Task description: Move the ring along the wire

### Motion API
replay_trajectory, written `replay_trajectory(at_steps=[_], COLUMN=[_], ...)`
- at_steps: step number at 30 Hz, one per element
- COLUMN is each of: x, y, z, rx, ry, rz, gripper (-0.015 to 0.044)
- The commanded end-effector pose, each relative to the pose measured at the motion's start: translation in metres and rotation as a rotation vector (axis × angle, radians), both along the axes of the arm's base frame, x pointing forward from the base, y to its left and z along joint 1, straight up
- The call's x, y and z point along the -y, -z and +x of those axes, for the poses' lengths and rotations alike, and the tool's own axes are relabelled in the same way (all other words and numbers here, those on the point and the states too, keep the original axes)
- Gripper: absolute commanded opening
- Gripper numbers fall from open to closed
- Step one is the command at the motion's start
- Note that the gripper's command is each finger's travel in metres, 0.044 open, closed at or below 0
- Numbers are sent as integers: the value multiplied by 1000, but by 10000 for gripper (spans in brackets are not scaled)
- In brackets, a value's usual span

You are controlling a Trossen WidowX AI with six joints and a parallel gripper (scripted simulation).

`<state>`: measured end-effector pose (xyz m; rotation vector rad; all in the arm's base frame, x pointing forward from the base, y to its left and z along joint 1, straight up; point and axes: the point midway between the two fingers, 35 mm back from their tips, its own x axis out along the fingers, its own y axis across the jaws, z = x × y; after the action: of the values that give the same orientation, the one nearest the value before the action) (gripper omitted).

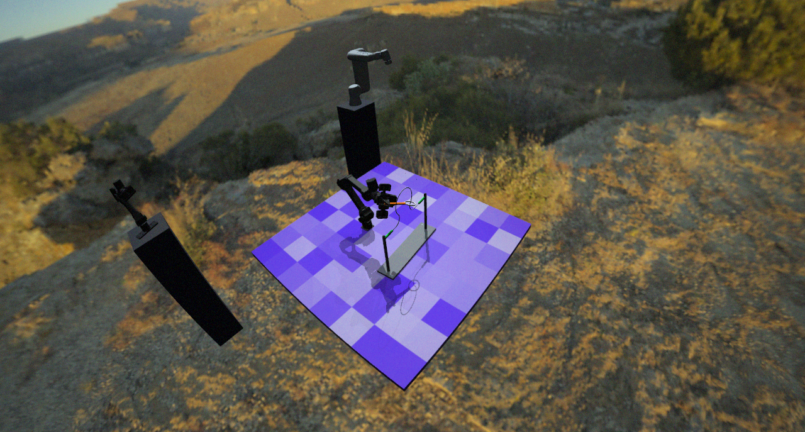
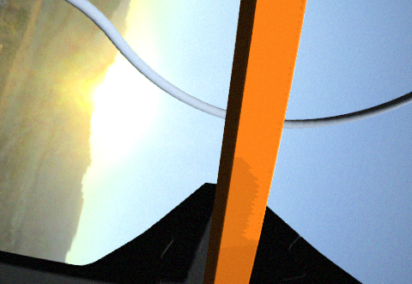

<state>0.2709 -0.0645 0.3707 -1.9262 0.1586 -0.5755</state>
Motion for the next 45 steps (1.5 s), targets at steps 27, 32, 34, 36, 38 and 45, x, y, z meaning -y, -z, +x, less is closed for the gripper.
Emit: replay_trajectory(at_steps=[27,32,34,36,38,45], x=[7,1,-2,-6,-10,-26], y=[105,123,130,137,144,166], z=[2,2,2,1,1,0], rx=[-66,-79,-84,-90,-95,-113], ry=[-11,-12,-13,-14,-14,-17], rz=[666,791,841,892,942,1117], gripper=[-150,-150,-150,-150,-150,-150])
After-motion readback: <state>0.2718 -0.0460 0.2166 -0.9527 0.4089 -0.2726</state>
